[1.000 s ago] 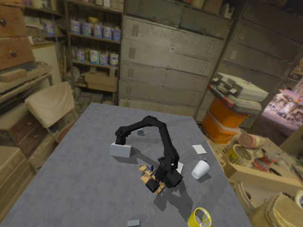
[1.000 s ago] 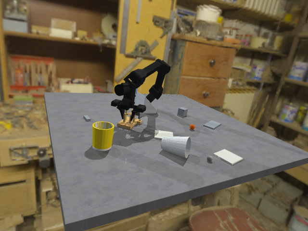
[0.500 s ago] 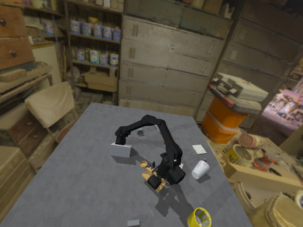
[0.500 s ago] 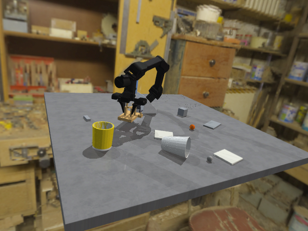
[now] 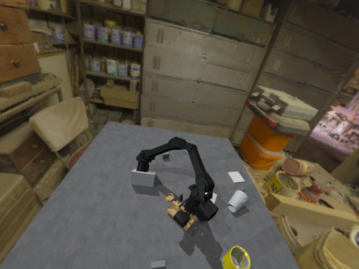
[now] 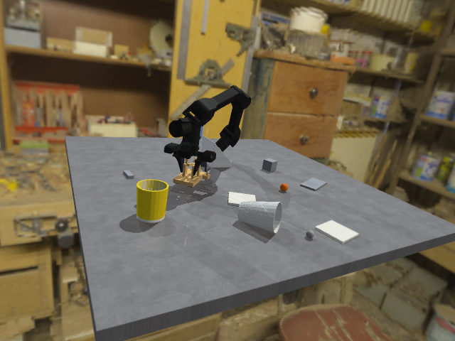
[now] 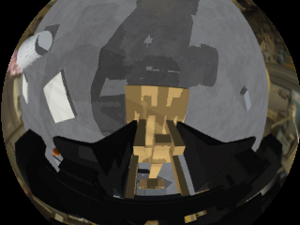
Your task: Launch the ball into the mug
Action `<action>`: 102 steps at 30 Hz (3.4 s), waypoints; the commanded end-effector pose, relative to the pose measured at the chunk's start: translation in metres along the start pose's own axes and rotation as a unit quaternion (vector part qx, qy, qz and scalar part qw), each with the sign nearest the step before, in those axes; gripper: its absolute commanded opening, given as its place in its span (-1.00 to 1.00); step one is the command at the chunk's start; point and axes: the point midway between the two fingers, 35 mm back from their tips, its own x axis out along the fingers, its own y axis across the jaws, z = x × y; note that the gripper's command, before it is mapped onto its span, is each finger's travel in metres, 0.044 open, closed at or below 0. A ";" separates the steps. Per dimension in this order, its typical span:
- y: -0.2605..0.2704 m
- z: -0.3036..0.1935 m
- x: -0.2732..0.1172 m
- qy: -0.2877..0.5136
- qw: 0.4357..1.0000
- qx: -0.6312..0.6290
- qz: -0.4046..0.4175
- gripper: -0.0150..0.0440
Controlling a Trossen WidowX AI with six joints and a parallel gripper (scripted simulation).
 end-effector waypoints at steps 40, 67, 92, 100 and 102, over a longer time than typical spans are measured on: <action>-0.001 0.002 -0.071 -0.001 1.000 0.002 0.000 1.00; 0.108 -0.007 -0.096 -0.033 0.999 0.025 -0.015 0.53; 0.357 -0.177 -0.017 -0.001 0.930 -0.366 0.013 0.53; 0.361 -0.178 -0.003 -0.001 0.929 -0.369 0.014 0.53; 0.361 -0.178 -0.001 -0.001 0.929 -0.369 0.015 0.53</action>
